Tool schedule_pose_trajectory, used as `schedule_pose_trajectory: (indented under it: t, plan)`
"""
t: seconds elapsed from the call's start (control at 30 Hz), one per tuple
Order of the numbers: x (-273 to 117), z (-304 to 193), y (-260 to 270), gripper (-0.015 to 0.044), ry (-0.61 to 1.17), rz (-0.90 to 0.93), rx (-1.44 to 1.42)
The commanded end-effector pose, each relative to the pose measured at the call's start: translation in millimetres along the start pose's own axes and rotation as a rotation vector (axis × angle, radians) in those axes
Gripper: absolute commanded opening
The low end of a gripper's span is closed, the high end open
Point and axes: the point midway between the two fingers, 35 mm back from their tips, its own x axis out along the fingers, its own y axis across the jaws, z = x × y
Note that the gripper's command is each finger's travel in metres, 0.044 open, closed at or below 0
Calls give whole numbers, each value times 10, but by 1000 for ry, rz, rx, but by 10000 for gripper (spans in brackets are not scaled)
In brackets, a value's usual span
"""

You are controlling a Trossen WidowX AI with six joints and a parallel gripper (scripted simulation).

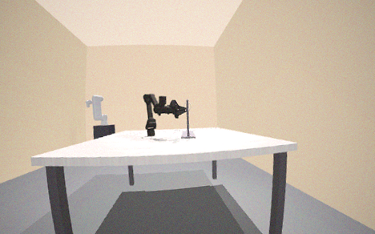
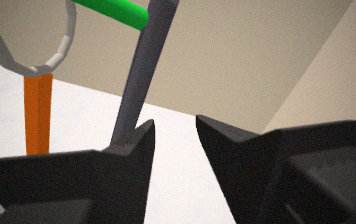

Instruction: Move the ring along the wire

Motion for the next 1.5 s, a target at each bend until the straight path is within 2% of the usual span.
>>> schedule_pose_trajectory:
  t: [0.0, 0.53, 1.0, 1.47]
  plan:
    - [-138, -170, 225, 160, 19, 37, 79]
    - [-806, -774, 1326, 160, 119, 173, 460]
    - [-335, -390, 1178, 160, 120, 123, 452]
    - [-193, -358, 1165, 160, 119, 119, 452]
